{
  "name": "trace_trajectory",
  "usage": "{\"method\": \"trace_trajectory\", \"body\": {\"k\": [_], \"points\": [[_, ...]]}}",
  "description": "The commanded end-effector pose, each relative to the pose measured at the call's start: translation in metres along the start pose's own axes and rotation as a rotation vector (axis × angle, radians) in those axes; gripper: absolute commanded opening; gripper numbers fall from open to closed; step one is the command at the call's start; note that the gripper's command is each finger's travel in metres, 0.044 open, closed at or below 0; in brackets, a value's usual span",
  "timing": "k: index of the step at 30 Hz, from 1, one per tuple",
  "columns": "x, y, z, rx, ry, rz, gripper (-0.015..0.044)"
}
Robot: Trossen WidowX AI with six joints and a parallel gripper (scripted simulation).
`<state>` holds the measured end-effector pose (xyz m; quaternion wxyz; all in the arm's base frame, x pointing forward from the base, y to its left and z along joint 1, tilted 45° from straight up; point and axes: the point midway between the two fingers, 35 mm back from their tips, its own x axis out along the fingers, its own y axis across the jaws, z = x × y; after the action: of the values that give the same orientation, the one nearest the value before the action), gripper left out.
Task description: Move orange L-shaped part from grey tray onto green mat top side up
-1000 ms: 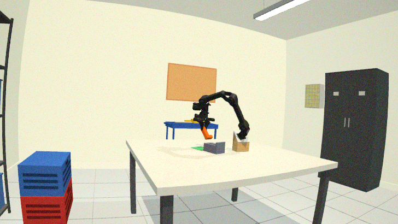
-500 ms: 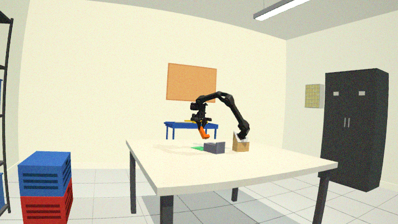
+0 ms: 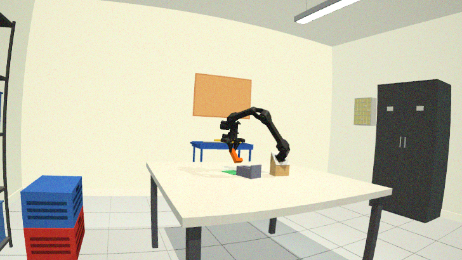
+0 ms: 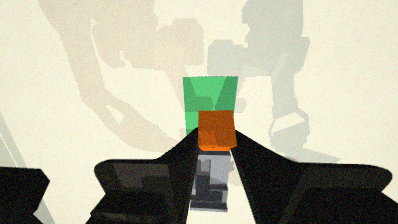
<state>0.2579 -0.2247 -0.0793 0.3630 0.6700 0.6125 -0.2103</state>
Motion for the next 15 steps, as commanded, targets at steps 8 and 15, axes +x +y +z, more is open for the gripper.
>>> {"method": "trace_trajectory", "body": {"k": [8, 15], "points": [[0.023, -0.002, -0.001, 0.01, 0.014, 0.0, 0.0], [0.034, -0.002, -0.002, 0.009, 0.015, 0.0, 0.0]]}}
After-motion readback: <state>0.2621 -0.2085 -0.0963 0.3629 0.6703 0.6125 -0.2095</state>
